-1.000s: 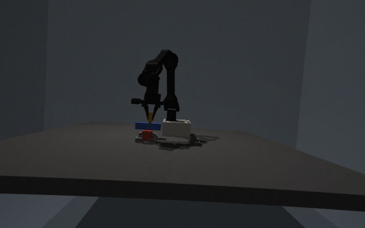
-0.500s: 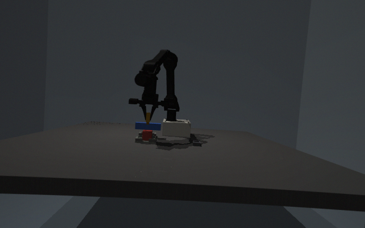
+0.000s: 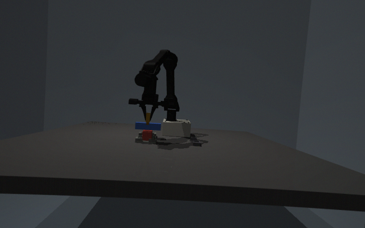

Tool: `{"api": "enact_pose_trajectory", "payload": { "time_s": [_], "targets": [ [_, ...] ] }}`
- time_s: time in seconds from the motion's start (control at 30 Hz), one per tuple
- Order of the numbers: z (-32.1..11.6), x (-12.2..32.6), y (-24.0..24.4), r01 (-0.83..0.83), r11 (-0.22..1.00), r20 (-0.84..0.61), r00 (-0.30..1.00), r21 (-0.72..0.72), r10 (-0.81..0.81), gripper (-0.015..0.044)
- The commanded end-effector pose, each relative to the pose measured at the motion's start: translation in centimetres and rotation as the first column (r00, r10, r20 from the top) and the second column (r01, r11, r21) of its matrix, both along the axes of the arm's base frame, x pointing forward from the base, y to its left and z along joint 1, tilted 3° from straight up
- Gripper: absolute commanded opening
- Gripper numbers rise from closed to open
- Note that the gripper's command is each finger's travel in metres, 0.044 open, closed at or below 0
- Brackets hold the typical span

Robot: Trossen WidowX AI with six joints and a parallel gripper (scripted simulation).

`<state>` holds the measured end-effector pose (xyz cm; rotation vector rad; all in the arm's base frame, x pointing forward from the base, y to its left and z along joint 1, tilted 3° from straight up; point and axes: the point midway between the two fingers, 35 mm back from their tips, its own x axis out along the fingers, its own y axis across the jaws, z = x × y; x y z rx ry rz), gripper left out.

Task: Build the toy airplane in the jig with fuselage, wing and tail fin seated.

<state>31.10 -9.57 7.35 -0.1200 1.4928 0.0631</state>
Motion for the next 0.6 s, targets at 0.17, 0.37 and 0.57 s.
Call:
{"api": "enact_pose_trajectory", "payload": {
  "time_s": [0.17, 0.37, 0.57],
  "targets": [
    [-1.4, 0.1, 0.1, -0.003, 1.000, -0.001, 1.000, 0.006, 0.003, 0.0065],
    [-2.3, 0.2, 0.0, -0.003, 1.000, -0.001, 1.000, 0.006, 0.003, 0.0065],
    [-3.3, 0.2, 0.0, -0.003, 1.000, -0.001, 1.000, 0.006, 0.003, 0.0065]
  ]
}}
